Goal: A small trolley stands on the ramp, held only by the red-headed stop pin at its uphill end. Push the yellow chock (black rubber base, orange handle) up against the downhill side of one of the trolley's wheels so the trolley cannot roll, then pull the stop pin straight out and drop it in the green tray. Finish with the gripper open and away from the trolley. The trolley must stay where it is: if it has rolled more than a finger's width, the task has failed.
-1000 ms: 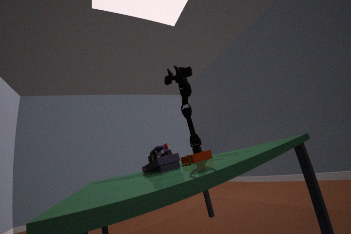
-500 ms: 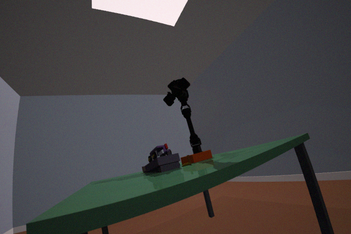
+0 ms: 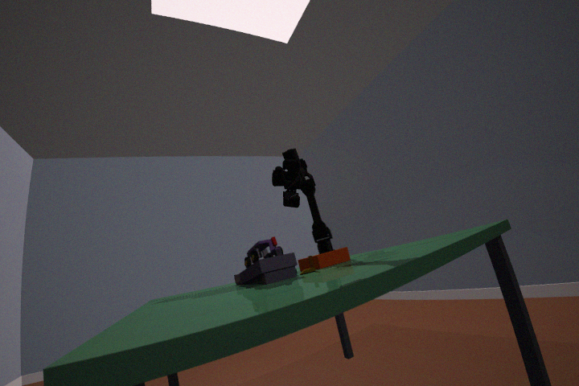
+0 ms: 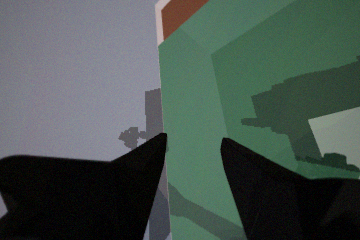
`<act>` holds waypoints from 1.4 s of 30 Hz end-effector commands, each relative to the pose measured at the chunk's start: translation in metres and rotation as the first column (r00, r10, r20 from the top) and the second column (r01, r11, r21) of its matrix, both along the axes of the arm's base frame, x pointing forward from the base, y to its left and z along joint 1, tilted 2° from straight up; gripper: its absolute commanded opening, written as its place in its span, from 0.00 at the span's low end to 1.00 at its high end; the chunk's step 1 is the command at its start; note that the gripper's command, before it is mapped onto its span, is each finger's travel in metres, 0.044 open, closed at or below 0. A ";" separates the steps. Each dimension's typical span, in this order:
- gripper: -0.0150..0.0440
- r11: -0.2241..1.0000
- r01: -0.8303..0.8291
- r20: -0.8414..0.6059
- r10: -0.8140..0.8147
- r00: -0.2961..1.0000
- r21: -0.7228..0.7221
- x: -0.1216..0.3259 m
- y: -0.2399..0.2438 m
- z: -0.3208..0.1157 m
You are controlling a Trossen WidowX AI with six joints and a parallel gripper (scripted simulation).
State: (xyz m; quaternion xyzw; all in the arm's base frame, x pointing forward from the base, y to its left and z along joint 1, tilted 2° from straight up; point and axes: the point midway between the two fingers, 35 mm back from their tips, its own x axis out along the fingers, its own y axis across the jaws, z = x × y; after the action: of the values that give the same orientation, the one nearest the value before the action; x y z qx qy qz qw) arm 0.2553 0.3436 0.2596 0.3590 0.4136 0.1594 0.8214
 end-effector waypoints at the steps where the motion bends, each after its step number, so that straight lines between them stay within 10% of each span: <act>1: 0.58 0.992 0.126 -0.193 -0.124 0.973 0.000 -0.006 -0.022 -0.033; 13: 0.58 0.803 0.567 -0.607 -0.546 0.578 -0.183 -0.038 -0.098 -0.109; 25: 0.58 0.326 0.793 -0.623 -0.778 -0.085 -0.515 -0.089 -0.174 -0.153; 42: 0.58 0.317 0.794 -0.620 -0.779 -0.095 -0.519 -0.087 -0.174 -0.180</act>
State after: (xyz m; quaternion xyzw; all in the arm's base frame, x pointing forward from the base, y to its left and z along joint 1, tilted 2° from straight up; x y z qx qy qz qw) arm 0.1691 0.1705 0.0909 0.5648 0.4401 -0.5273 0.4575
